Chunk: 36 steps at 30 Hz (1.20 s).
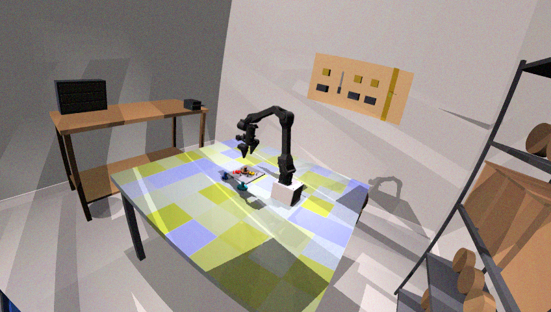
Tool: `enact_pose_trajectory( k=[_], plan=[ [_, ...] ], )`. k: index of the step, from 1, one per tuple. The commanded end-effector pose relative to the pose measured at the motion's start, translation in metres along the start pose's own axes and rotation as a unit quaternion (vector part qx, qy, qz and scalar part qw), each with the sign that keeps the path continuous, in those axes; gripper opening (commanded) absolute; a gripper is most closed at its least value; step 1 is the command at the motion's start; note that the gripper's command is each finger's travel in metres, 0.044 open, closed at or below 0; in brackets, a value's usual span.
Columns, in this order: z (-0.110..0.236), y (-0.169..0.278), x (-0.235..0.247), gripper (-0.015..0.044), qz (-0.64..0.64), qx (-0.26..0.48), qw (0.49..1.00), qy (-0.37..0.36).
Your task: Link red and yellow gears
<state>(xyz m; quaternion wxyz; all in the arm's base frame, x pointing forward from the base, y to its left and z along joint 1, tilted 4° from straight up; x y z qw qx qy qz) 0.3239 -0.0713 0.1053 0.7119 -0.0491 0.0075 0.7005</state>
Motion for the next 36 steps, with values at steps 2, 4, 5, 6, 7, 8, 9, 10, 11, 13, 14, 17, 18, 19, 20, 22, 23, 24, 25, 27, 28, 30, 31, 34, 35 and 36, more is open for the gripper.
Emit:
enact_pose_trajectory(
  k=[2,4,5,6,7,8,9,10,11,13,14,17,18,19,20,22,23,24,25,27,28,30,31,34,35,36],
  plan=[
    [0.001,0.0,0.0,0.044,-0.003,0.0,1.0,0.0],
    [0.001,0.0,0.0,0.044,-0.003,0.0,1.0,0.0],
    [0.001,0.0,0.0,0.044,-0.003,0.0,1.0,0.0],
    [0.001,0.0,0.0,0.044,-0.003,0.0,1.0,0.0],
    [0.001,0.0,0.0,0.044,-0.003,0.0,1.0,0.0],
    [0.001,0.0,0.0,0.044,-0.003,0.0,1.0,0.0],
    [0.001,0.0,0.0,0.044,-0.003,0.0,1.0,0.0],
    [0.001,0.0,0.0,0.044,-0.003,0.0,1.0,0.0],
    [0.001,0.0,0.0,0.044,-0.003,0.0,1.0,0.0],
    [0.001,0.0,0.0,0.044,-0.003,0.0,1.0,0.0],
    [0.001,0.0,0.0,0.044,-0.003,0.0,1.0,0.0],
    [0.001,0.0,0.0,0.044,-0.003,0.0,1.0,0.0],
    [0.001,0.0,0.0,0.044,-0.003,0.0,1.0,0.0],
    [0.001,0.0,0.0,0.044,-0.003,0.0,1.0,0.0],
    [0.001,0.0,0.0,0.044,-0.003,0.0,1.0,0.0],
    [0.001,0.0,0.0,0.044,-0.003,0.0,1.0,0.0],
    [0.001,0.0,0.0,0.044,-0.003,0.0,1.0,0.0],
    [0.001,0.0,0.0,0.044,-0.003,0.0,1.0,0.0],
    [0.001,0.0,0.0,0.044,-0.003,0.0,1.0,0.0],
    [0.001,0.0,0.0,0.044,-0.003,0.0,1.0,0.0],
    [0.001,0.0,0.0,0.044,-0.003,0.0,1.0,0.0],
    [0.001,0.0,0.0,0.044,-0.003,0.0,1.0,0.0],
    [0.001,0.0,0.0,0.044,-0.003,0.0,1.0,0.0],
    [0.002,-0.001,0.011,0.044,-0.004,-0.001,1.0,0.002],
    [0.004,-0.001,0.019,0.044,-0.006,-0.002,1.0,0.003],
    [0.005,-0.002,0.031,0.044,-0.006,-0.003,1.0,0.003]
  ],
)
Point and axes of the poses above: the point midway between the two fingers, 35 mm back from their tips, its own z axis back along the fingers, its own x axis across the jaws, y = z × x, the point moved 2 cm from there along z, back along the fingers, and after that the axes turned 6 degrees about -z, right-handed, at the moved point
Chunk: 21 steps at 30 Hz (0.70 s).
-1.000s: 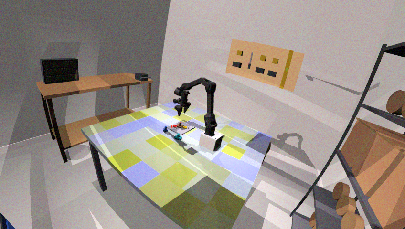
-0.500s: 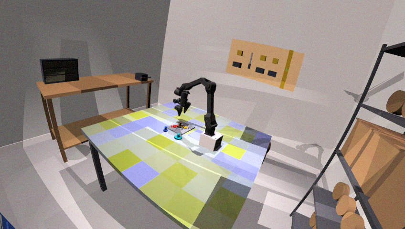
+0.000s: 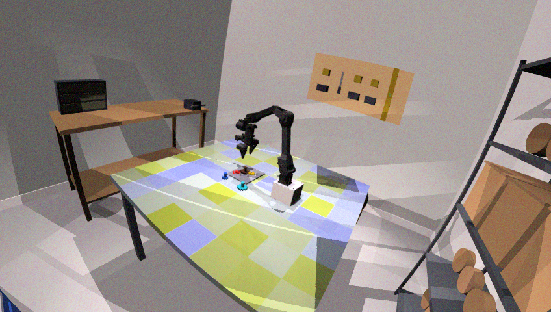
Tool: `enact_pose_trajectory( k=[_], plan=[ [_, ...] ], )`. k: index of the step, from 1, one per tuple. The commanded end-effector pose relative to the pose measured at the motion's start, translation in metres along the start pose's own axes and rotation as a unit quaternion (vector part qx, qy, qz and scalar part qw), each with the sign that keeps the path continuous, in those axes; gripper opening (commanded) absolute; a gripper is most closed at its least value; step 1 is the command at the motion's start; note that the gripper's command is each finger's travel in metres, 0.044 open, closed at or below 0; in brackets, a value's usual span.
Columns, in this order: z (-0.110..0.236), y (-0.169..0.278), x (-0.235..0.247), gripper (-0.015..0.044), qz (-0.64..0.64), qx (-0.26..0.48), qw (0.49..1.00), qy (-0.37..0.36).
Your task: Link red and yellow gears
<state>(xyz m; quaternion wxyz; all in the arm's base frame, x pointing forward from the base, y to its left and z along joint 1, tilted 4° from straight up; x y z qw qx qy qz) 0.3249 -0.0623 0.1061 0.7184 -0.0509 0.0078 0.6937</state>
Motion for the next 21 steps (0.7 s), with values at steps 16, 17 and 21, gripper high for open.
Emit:
enact_pose_trajectory(
  k=[16,17,21],
  plan=[
    [0.037,0.074,0.248,0.044,0.017,0.004,1.0,-0.019],
    [0.039,0.084,0.26,0.044,0.015,0.005,1.0,-0.019],
    [0.046,0.12,0.293,0.044,0.007,0.008,1.0,-0.019]
  ],
)
Point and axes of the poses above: the point midway between the two fingers, 35 mm back from their tips, its own z axis back along the fingers, its own x axis across the jaws, y = z × x, the point moved 2 cm from there along z, back along the fingers, and after that the axes turned 6 degrees about -z, right-handed, at the moved point
